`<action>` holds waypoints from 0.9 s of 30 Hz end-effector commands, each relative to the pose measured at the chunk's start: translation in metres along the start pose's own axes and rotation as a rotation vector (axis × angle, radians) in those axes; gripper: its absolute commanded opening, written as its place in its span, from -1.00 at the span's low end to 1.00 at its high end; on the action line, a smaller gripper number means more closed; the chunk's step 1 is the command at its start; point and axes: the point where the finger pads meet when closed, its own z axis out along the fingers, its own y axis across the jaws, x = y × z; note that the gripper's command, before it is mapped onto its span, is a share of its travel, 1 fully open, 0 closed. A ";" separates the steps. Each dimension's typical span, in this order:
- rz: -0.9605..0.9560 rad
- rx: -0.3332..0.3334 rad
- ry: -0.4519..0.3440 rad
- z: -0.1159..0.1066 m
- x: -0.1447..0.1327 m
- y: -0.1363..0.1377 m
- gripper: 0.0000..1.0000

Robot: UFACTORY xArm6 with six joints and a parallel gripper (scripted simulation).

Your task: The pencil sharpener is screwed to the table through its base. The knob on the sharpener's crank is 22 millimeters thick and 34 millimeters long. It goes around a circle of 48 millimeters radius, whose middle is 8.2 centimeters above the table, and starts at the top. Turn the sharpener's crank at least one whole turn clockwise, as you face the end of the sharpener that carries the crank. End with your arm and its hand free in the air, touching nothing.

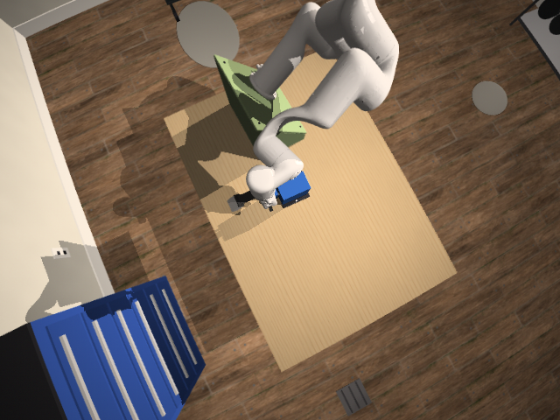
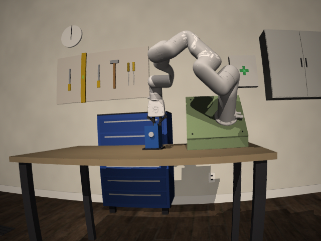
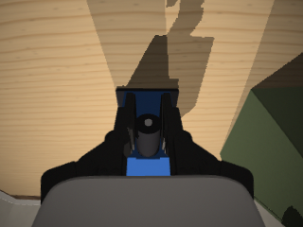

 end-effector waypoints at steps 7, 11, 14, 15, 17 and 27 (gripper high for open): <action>-0.001 0.004 0.003 -0.002 0.000 -0.006 -1.00; -0.001 0.004 0.003 -0.001 0.000 -0.011 -1.00; -0.001 0.004 0.003 0.000 0.000 -0.015 -1.00; -0.001 0.004 0.003 0.001 0.000 -0.016 -1.00; -0.001 0.004 0.003 0.001 0.000 -0.016 -1.00; -0.001 0.004 0.003 0.011 0.000 -0.034 -1.00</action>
